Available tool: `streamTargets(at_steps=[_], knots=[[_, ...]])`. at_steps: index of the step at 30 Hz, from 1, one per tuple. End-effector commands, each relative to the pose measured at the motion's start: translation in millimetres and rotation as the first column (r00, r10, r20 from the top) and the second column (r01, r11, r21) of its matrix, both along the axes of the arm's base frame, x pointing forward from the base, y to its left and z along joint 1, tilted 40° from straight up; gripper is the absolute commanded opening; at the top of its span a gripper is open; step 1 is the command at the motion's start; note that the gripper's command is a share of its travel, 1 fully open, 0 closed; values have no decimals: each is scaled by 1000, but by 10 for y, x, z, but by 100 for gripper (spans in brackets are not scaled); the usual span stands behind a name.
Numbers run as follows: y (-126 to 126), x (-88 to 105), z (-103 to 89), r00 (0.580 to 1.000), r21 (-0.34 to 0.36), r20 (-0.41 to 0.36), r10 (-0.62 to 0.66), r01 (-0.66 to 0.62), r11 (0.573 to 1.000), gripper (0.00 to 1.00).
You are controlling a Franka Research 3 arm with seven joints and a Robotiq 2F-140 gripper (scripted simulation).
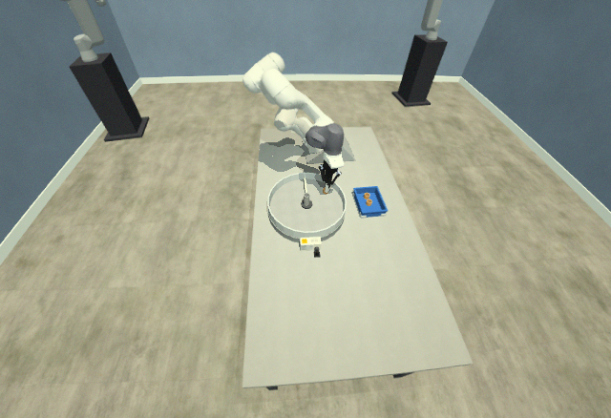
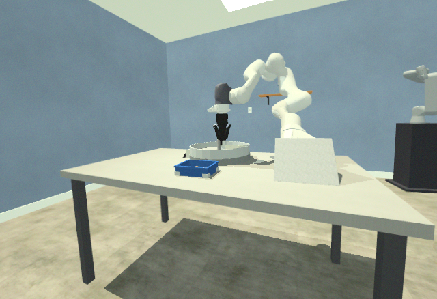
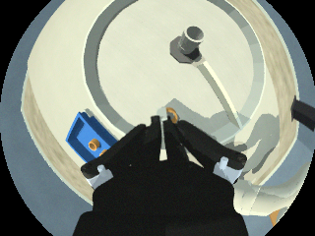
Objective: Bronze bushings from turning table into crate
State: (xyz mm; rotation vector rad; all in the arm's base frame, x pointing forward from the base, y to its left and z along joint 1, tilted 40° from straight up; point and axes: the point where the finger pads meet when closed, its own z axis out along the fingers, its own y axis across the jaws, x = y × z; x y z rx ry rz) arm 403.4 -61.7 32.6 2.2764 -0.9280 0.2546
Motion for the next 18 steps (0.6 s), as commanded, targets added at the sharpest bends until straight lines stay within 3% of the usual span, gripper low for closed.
streamTargets(at_steps=[1, 10, 18], knots=[[1, 12, -30, 1000, 6, -14, 7, -7, 1000, 0], [11, 50, -42, 1000, 6, -14, 7, -7, 1000, 0], [61, 248, -102, 1000, 6, -14, 7, -7, 1000, 0]])
